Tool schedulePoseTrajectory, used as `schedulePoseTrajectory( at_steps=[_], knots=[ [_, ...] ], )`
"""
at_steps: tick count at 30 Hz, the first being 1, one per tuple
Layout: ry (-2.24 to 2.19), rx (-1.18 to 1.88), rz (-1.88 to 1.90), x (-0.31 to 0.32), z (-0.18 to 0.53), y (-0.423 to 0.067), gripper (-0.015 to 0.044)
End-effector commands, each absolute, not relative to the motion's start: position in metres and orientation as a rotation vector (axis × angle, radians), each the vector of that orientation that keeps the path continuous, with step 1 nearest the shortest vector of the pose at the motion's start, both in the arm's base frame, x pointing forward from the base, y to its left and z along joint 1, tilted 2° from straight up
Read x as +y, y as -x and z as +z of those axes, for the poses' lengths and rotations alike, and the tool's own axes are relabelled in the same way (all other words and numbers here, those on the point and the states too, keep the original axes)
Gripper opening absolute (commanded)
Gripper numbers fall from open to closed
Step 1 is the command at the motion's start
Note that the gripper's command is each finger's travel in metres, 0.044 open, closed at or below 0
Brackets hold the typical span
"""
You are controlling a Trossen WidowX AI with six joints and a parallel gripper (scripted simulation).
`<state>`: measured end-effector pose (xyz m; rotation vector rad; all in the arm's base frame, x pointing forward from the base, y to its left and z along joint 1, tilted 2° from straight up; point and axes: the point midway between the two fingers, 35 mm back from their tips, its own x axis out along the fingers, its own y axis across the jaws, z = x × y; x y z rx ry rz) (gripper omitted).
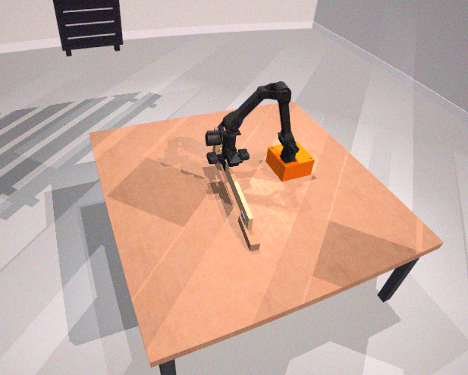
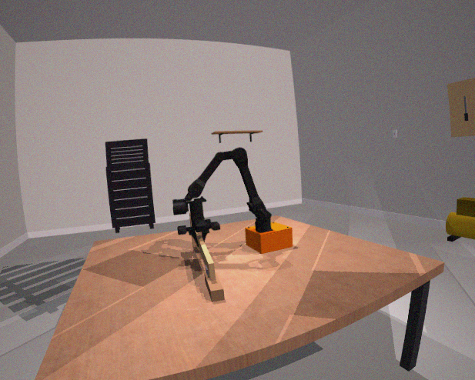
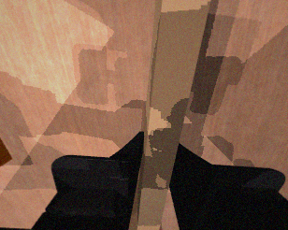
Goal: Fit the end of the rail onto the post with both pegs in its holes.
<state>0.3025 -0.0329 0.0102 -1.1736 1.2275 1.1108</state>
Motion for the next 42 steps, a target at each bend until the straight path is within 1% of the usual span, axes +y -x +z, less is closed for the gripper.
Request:
schedulePoseTrajectory(
  at_steps=[1,42],
  knots=[
    [1.180,1.217,1.105,-0.035,0.013,-0.305,0.0000],
    [1.181,1.218,1.104,-0.047,0.010,-0.304,0.0000]
  ],
)
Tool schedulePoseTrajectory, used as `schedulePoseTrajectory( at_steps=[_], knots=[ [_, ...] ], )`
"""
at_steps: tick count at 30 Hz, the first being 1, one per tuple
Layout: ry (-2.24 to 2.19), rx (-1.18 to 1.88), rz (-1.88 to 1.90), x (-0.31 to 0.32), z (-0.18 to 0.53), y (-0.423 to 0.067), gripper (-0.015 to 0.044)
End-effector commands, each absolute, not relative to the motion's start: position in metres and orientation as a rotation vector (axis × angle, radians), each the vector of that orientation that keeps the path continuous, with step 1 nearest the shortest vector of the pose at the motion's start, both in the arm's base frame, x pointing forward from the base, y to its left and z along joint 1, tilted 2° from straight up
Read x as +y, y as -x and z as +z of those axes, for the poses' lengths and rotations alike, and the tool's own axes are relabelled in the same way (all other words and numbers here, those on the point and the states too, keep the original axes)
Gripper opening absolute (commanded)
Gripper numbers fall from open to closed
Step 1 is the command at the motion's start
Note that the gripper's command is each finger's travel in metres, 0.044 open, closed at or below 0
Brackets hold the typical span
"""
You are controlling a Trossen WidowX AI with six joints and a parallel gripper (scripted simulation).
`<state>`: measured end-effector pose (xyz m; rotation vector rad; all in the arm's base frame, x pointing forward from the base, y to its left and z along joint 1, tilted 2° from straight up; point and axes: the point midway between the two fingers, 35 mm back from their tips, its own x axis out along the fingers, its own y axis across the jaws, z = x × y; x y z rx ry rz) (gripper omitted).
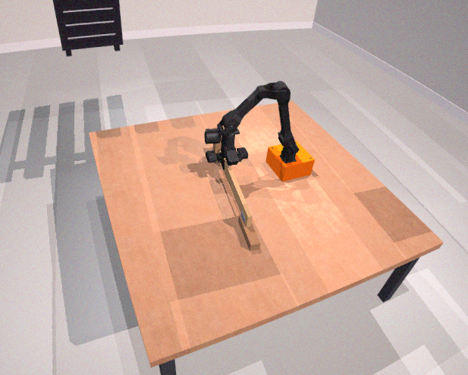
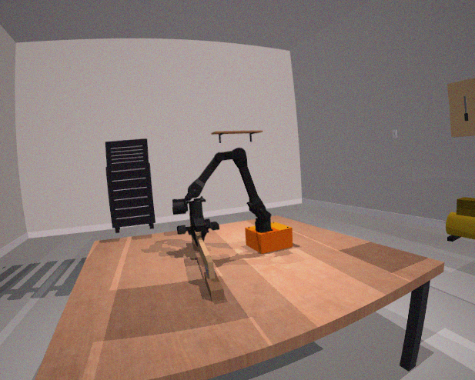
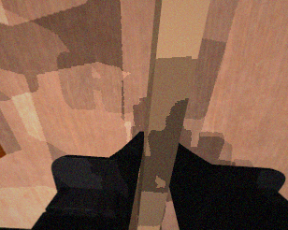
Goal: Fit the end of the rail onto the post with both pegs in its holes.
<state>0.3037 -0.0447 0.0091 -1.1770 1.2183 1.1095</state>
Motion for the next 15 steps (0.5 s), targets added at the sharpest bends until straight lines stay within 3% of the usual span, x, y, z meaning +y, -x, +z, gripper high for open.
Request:
schedulePoseTrajectory(
  at_steps=[1,15],
  knots=[
    [1.181,1.218,1.104,-0.0474,0.0101,-0.3042,0.0000],
    [1.181,1.218,1.104,-0.0514,0.0116,-0.3028,0.0000]
  ],
)
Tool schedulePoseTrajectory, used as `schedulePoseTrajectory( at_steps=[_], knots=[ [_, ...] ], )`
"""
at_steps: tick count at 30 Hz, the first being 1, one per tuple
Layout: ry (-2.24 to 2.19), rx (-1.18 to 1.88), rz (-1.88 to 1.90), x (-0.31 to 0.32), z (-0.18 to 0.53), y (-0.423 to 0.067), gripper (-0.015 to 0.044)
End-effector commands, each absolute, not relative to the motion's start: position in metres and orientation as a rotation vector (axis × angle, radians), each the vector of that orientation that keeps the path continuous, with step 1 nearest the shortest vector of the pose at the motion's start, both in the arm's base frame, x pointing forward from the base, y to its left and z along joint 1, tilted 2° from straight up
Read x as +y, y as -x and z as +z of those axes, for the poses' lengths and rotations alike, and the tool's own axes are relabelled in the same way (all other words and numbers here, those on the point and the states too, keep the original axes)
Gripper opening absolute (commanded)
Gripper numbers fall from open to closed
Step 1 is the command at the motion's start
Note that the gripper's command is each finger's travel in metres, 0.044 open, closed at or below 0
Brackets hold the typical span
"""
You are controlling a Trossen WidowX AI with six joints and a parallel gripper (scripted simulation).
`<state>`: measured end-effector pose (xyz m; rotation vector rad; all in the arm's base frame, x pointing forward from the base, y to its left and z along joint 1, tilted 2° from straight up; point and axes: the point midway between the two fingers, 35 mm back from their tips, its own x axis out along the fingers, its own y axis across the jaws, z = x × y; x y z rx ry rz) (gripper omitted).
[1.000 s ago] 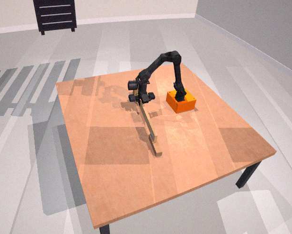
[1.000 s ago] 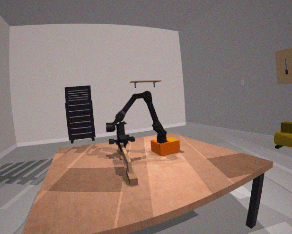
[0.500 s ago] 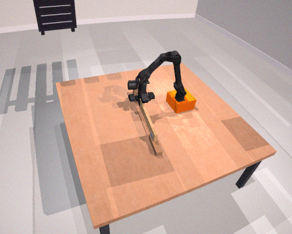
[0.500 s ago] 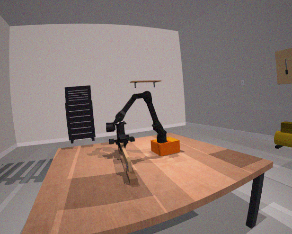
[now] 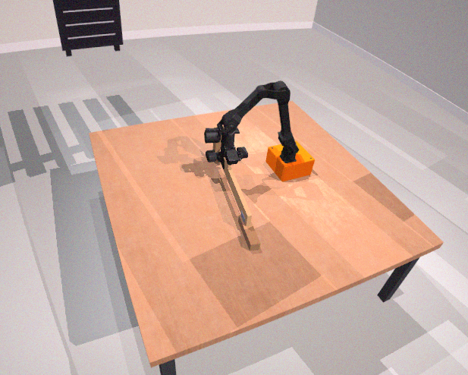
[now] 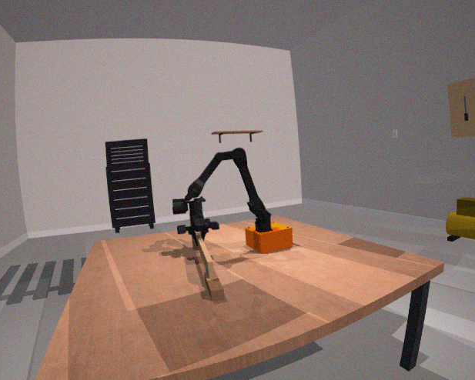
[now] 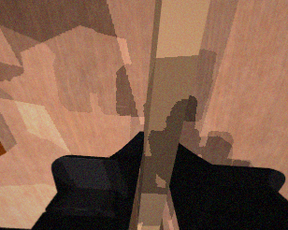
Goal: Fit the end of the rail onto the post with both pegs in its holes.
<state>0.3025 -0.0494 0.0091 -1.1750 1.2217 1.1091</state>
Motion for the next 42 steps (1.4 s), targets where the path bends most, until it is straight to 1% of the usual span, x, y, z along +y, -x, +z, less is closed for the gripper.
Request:
schedulePoseTrajectory(
  at_steps=[1,42],
  knots=[
    [1.181,1.218,1.104,-0.052,0.012,-0.303,0.0000],
    [1.182,1.219,1.104,-0.065,0.012,-0.303,0.0000]
  ],
)
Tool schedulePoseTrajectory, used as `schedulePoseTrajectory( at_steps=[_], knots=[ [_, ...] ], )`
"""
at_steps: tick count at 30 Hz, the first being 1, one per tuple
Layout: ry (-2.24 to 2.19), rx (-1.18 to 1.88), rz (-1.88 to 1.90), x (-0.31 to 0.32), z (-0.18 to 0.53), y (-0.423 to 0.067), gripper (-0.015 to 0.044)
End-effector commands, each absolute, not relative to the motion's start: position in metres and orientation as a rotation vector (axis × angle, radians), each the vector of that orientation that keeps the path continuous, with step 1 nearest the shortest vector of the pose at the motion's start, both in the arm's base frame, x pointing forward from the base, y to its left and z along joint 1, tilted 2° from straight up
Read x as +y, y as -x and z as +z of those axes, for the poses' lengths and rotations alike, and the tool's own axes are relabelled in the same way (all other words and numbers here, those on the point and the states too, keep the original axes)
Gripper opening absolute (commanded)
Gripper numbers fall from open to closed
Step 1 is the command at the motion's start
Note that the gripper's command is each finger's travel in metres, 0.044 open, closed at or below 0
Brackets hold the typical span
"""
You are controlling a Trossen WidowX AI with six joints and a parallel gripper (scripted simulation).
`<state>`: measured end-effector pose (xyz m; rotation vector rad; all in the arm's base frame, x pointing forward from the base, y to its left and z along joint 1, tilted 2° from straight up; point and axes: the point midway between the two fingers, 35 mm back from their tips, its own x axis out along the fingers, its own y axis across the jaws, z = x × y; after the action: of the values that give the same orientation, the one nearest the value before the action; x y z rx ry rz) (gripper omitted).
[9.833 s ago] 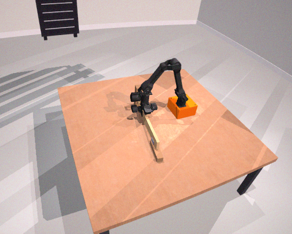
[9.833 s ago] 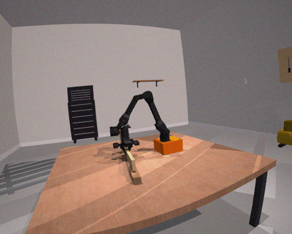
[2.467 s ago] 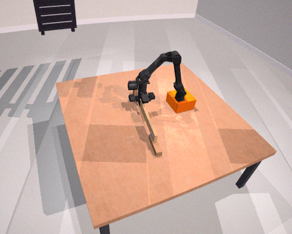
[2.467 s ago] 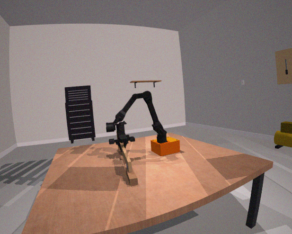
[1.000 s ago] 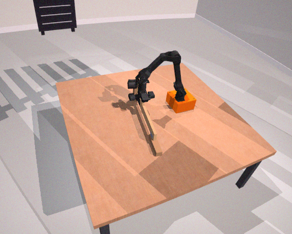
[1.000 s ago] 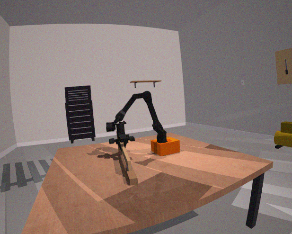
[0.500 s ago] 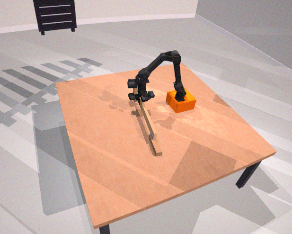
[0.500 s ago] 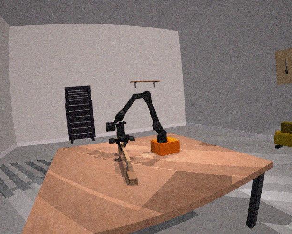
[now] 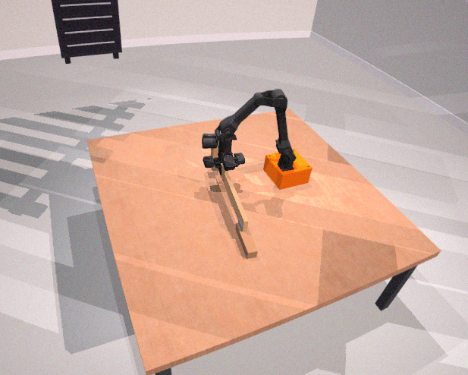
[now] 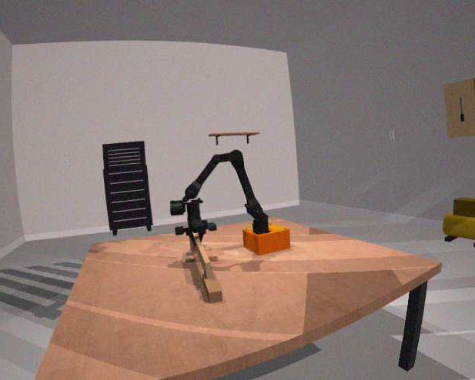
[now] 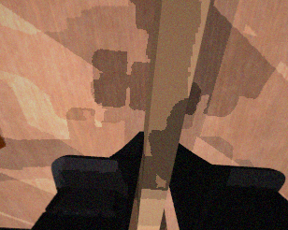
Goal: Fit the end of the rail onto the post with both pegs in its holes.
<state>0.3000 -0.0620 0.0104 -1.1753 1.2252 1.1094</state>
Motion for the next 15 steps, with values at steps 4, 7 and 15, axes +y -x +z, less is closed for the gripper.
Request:
schedulePoseTrajectory(
  at_steps=[4,7,15],
  knots=[
    [1.182,1.219,1.104,-0.0656,0.0109,-0.3028,0.0000],
    [1.182,1.219,1.104,-0.0665,0.0106,-0.3029,0.0000],
    [1.182,1.220,1.104,-0.0689,0.0106,-0.3029,0.0000]
  ],
)
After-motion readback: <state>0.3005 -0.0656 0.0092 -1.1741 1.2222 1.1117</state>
